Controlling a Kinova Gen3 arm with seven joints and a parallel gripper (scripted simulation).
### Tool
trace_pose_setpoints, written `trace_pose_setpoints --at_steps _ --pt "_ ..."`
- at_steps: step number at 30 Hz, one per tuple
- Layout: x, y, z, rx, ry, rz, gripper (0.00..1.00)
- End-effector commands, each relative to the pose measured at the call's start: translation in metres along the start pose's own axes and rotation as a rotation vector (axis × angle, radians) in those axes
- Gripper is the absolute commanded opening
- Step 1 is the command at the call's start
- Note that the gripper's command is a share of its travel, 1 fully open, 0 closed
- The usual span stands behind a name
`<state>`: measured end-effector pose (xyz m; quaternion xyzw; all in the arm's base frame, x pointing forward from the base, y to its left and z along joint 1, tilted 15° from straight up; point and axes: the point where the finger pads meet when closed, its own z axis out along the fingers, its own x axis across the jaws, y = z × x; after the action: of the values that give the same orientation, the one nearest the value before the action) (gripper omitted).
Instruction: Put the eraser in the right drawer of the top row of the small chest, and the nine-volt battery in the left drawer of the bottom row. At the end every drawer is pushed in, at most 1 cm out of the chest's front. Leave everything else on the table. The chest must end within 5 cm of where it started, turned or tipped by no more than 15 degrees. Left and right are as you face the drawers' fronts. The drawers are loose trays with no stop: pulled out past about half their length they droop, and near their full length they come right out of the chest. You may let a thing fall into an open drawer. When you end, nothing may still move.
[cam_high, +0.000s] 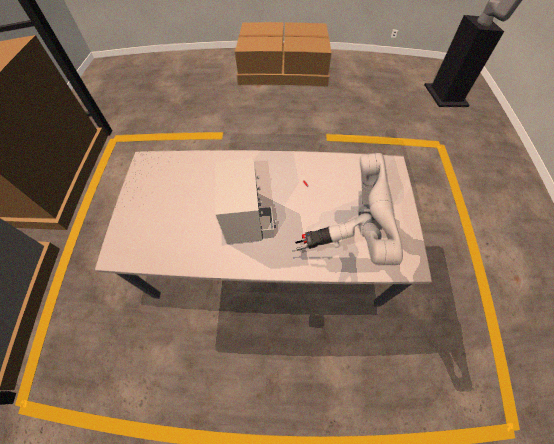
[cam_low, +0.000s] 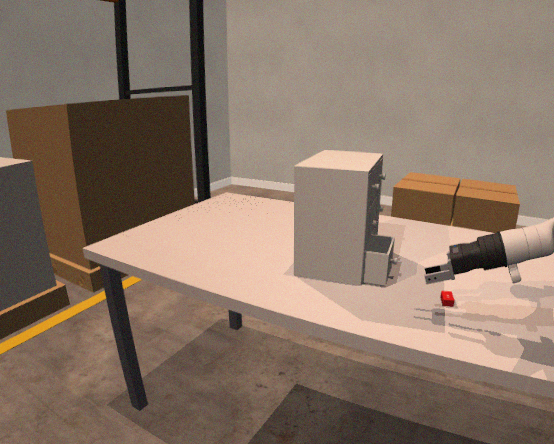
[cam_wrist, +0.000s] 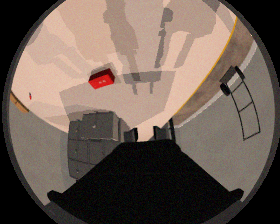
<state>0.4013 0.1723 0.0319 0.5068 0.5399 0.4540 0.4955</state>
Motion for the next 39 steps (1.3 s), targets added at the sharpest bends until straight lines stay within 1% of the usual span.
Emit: trace_pose_setpoints --at_steps 1,17,20,22,39 --pt "0.008 0.002 -0.002 0.001 -0.001 0.012 0.67" --pt "0.033 0.01 -0.01 -0.004 -0.005 0.015 0.67" --pt "0.036 0.008 -0.011 0.001 0.0 0.012 0.67" --pt "0.037 0.011 -0.011 -0.006 -0.008 0.018 0.67" --pt "0.055 0.016 -0.017 -0.006 -0.008 0.018 0.67"
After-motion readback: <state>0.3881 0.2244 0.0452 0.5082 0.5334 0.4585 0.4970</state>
